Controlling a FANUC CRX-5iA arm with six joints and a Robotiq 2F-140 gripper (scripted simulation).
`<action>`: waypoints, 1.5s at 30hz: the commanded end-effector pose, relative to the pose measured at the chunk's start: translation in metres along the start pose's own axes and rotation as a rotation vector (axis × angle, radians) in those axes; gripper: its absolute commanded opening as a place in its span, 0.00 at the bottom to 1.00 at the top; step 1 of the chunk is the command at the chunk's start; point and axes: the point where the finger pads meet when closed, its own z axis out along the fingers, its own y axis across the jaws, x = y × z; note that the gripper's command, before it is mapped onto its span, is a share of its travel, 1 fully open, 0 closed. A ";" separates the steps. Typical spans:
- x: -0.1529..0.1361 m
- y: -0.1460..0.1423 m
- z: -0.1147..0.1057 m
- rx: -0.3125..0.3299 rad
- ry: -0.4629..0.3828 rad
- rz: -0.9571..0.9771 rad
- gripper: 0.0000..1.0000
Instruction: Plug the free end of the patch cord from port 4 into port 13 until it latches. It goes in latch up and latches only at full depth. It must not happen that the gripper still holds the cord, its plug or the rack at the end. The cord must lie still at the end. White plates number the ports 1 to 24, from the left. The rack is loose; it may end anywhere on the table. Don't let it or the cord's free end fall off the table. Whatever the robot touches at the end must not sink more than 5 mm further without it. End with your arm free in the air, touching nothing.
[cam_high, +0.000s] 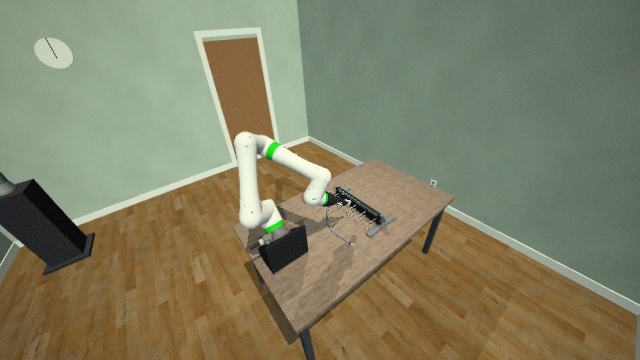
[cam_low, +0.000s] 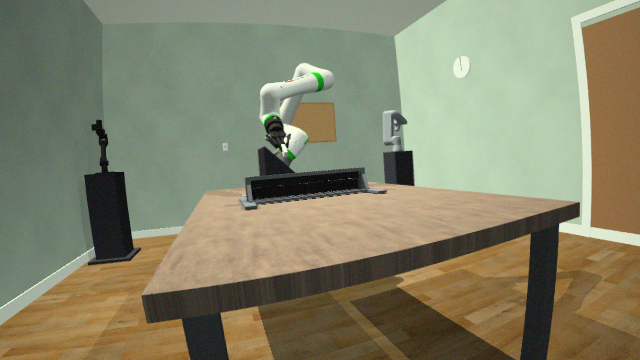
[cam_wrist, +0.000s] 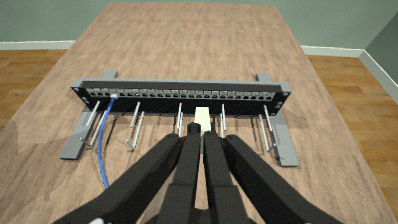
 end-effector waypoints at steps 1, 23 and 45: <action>0.001 0.000 0.030 0.000 0.001 -0.001 0.00; 0.001 0.000 0.120 0.000 0.001 -0.001 0.00; 0.001 0.000 0.120 0.000 0.001 -0.001 0.00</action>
